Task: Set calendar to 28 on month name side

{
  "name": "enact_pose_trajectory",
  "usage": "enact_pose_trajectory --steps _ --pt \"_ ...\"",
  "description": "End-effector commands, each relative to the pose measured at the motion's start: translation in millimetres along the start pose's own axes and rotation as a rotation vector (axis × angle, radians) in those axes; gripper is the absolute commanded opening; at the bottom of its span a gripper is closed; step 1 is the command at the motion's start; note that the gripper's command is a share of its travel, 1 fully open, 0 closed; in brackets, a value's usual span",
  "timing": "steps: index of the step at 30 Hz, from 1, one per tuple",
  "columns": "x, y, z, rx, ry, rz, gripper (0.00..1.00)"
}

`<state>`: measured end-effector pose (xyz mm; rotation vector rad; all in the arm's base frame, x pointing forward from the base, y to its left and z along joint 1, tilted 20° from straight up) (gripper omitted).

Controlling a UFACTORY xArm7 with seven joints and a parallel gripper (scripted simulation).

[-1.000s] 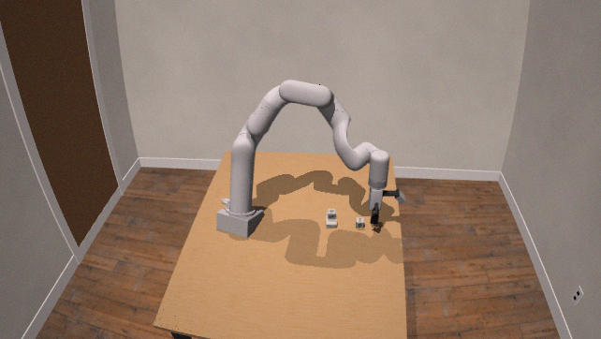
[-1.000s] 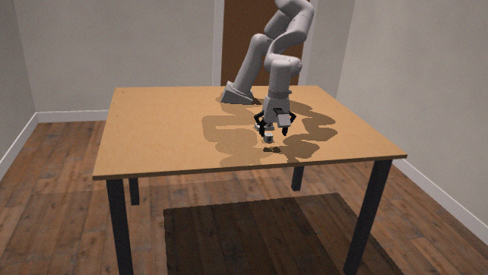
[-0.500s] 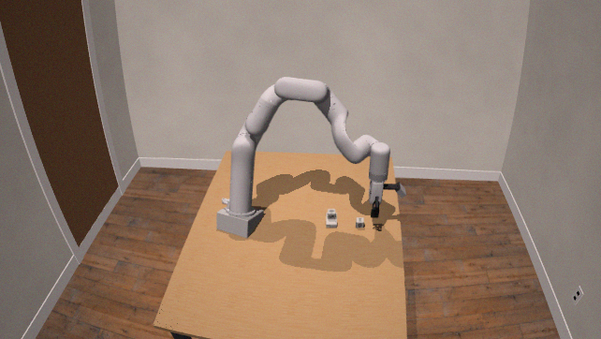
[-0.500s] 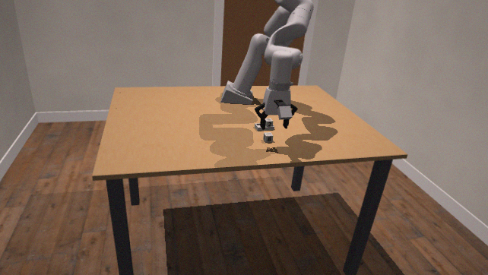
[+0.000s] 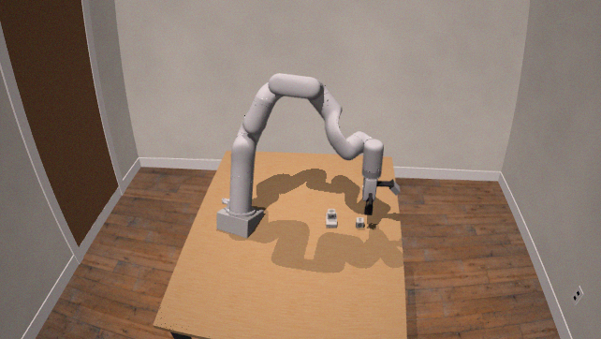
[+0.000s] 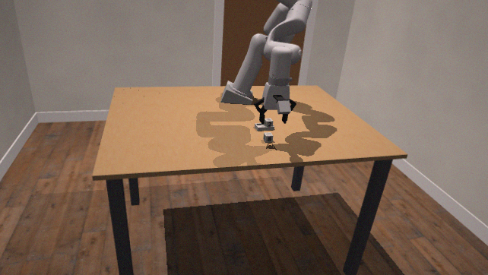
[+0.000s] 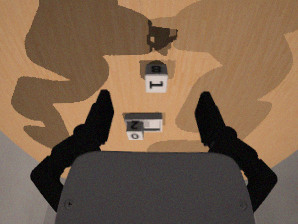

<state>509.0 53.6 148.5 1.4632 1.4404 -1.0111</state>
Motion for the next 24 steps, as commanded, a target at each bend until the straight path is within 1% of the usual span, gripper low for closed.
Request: enact_pose_trajectory --steps 1,3,5,7,9,10,12,14,15,24 --pt "-18 -57 -1 -0.005 -0.010 0.015 1.00" --pt "-18 -57 -1 -0.005 -0.010 0.015 1.00" --pt "-20 -99 -3 -0.024 -0.007 0.013 1.00" --pt "-20 -99 -3 -0.024 -0.007 0.013 1.00" --pt "-17 -131 -6 -0.046 -0.001 0.011 1.00" --pt "-17 -131 -6 -0.046 -0.001 0.011 1.00" --pt "-14 -148 -8 -0.059 0.004 0.010 1.00" --pt "-14 -151 -9 -0.062 0.005 0.010 1.00" --pt "-14 -151 -9 -0.062 0.005 0.010 0.49" --pt "-14 -151 -9 -0.062 0.005 0.010 0.49"
Point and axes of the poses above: the point where the finger pads meet when closed, its own x axis out along the fingers, its own z axis across the jaws, y = z × x, the point moved 5 cm from there along -x, back along the fingers, and after that the axes turned 10 degrees about x, right-handed, at the moved point
